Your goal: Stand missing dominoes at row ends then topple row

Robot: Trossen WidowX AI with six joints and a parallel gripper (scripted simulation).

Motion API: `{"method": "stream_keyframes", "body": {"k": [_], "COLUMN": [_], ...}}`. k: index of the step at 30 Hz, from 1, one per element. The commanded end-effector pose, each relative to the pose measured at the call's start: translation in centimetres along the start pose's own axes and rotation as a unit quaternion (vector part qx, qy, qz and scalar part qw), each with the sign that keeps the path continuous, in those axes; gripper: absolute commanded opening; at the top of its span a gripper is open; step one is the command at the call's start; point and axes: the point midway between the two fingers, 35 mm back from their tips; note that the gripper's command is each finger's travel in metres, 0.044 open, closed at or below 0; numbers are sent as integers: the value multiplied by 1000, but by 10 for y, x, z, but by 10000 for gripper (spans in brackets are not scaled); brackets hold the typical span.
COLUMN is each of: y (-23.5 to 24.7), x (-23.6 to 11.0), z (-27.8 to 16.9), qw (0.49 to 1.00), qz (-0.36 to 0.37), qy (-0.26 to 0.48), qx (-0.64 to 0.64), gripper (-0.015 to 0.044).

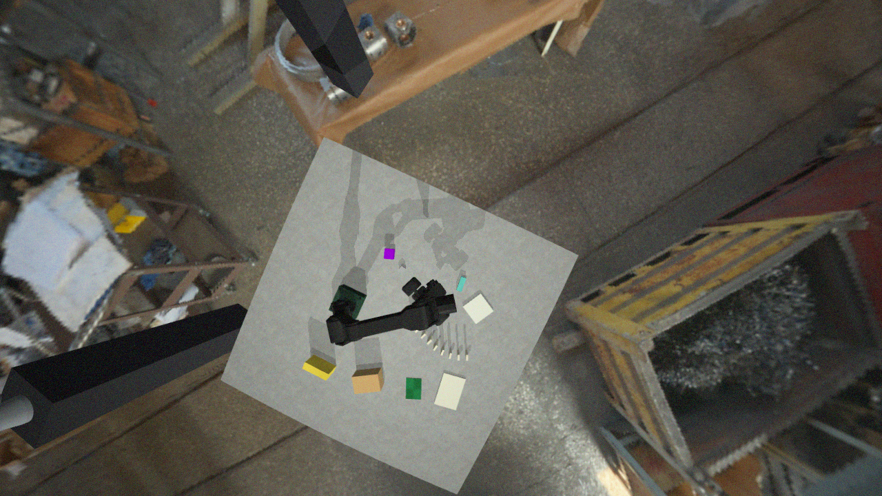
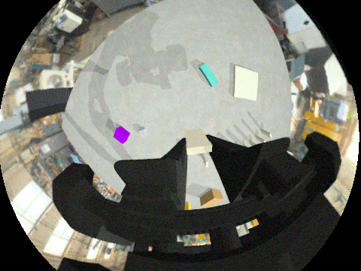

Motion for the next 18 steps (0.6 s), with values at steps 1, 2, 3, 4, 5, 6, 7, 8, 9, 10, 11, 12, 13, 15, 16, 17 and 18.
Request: {"method": "stream_keyframes", "body": {"k": [1, 2, 3, 4, 5, 6, 7, 8, 9, 10, 11, 12, 13, 15, 16, 17, 18], "y": [-2, -6, -9, -11, -13, -14, -14, -14, -13, -11, -9, -7, -5, -5, -5, -5, -5], "x": [2, 0, -1, -2, -3, -3, -3, -3, -2, -2, 0, 1, 2, 2, 2, 2, 2], "z": [-10, -21, -35, -49, -62, -76, -90, -103, -116, -129, -142, -152, -158, -160, -160, -160, -160], "qw": [999, 995, 987, 974, 958, 937, 912, 883, 851, 815, 775, 740, 718, 710, 710, 710, 710], "qz": [4, 3, 3, 2, 1, 1, 0, -1, -1, -2, -3, -3, -4, -4, -4, -4, -4], "qy": [6, 6, 7, 8, 8, 9, 9, 10, 10, 10, 10, 10, 11, 11, 11, 11, 11], "qx": [42, 96, 160, 225, 288, 350, 410, 469, 525, 580, 632, 673, 696, 704, 704, 704, 704], "gripper": [107, 107, 107, 107, 107, 107, 107, 107, 107, 107, 107, 107, 107, 107, 107, 107, 107]}}
Point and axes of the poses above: the point midway between the two fingers, 35 mm back from their tips, its own x axis out along the fingers, its own y axis across the jaws, z = x × y, and after that the axes turned 3 degrees about -x, right-handed
